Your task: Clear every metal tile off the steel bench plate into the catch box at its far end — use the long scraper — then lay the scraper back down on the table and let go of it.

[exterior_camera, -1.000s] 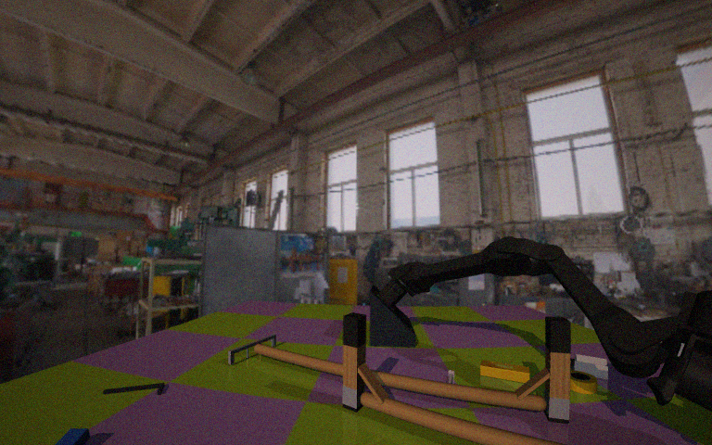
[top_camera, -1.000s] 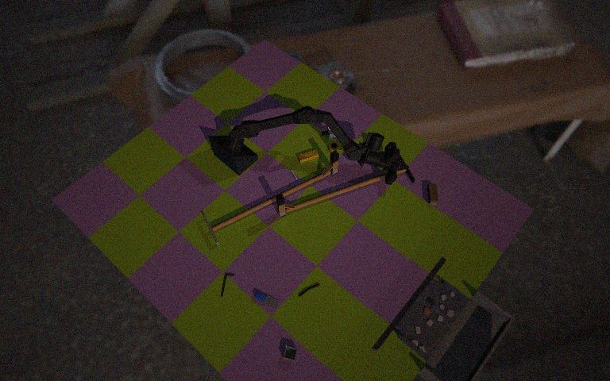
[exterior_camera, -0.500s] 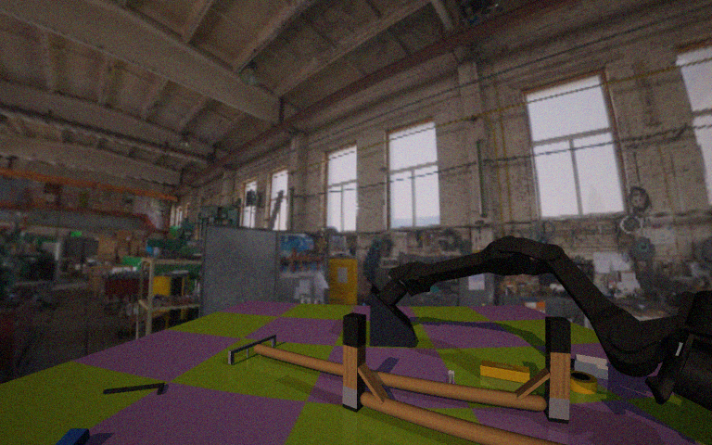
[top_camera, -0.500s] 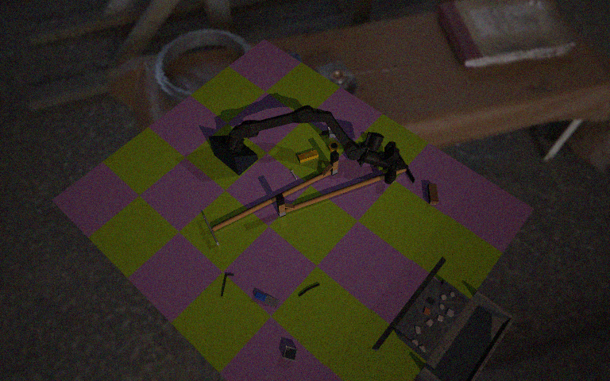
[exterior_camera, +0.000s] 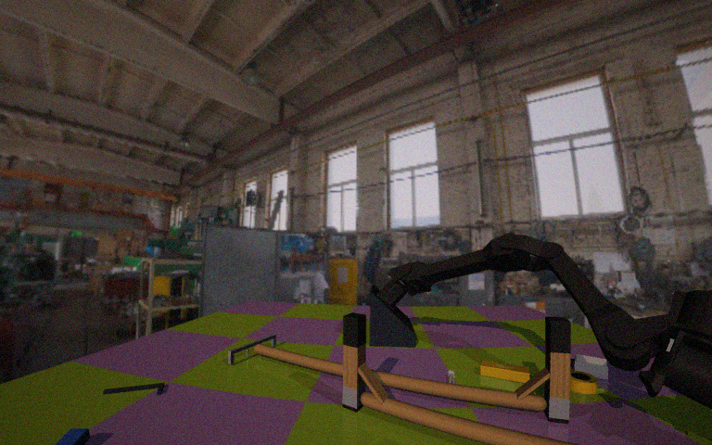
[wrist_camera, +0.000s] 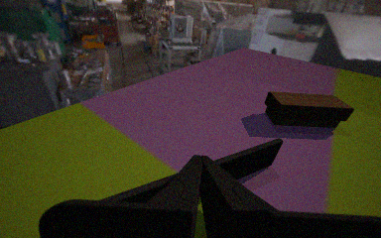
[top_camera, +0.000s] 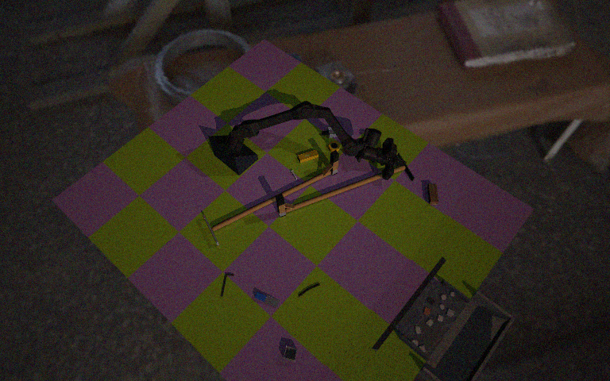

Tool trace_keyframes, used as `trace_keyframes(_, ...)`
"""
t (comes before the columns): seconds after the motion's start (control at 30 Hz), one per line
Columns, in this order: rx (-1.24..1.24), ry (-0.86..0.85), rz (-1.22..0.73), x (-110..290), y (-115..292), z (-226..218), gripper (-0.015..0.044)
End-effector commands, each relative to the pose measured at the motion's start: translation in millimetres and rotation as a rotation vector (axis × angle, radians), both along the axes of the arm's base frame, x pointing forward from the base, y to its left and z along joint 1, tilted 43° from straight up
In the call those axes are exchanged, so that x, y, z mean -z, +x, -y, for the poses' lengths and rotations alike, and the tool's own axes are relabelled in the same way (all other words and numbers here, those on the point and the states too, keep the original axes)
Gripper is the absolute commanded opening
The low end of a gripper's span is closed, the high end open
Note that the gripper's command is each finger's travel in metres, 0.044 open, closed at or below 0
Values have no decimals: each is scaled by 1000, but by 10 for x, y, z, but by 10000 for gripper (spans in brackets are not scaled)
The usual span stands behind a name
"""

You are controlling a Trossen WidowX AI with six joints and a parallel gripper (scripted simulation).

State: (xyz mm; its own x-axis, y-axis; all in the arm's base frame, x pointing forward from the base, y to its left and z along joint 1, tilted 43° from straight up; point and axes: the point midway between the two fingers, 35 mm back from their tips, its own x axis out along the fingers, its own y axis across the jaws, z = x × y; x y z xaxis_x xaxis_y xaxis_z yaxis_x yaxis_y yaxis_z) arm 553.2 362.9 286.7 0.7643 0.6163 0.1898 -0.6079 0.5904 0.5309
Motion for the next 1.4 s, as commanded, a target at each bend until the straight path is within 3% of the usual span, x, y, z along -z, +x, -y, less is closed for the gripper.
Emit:
trace_keyframes(0.0, -42, -22, -25, 139, -154, -206, 0)
trace_keyframes(1.37, -42, -19, -28, -9, -777, -400, 0)
